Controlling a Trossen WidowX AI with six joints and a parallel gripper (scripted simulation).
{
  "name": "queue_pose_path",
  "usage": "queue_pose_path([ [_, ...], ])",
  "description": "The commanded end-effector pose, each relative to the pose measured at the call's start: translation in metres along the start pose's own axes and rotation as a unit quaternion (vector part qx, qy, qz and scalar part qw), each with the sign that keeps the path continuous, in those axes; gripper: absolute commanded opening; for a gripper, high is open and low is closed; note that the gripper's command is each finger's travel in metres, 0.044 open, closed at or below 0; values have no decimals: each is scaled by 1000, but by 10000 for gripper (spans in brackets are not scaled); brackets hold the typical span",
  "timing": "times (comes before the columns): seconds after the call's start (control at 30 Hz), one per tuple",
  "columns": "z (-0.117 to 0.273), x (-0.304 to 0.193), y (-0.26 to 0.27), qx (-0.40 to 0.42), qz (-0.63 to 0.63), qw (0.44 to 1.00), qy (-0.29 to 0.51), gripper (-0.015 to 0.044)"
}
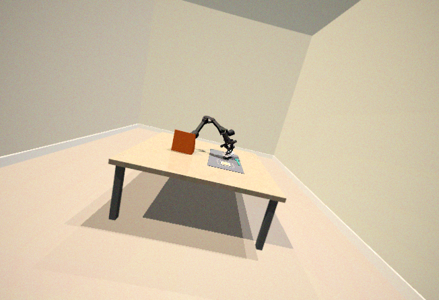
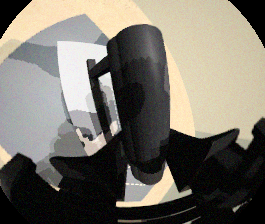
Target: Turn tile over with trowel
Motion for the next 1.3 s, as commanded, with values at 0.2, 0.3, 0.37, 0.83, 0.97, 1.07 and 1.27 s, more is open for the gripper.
queue_pose_path([
  [0.2,-11,28,15,-9,-105,991,85,0],
  [0.3,-12,38,25,-15,-126,986,111,0],
  [0.37,-13,44,32,-21,-139,982,127,0],
  [0.83,-2,69,76,-79,-250,932,250,0],
  [0.97,6,74,90,-105,-275,913,281,0],
  [1.07,13,78,100,-126,-291,899,303,0],
  [1.27,31,85,120,-174,-317,868,340,0],
])
Point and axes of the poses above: the point midway between the two fingers, 35 mm back from their tips, its own z axis back along the fingers, its own y axis across the jaws, x = y × z, the point moved 1 cm from there along z, back along the fingers, and after that the axes turned 10 degrees about -z, right-handed, at the moved point
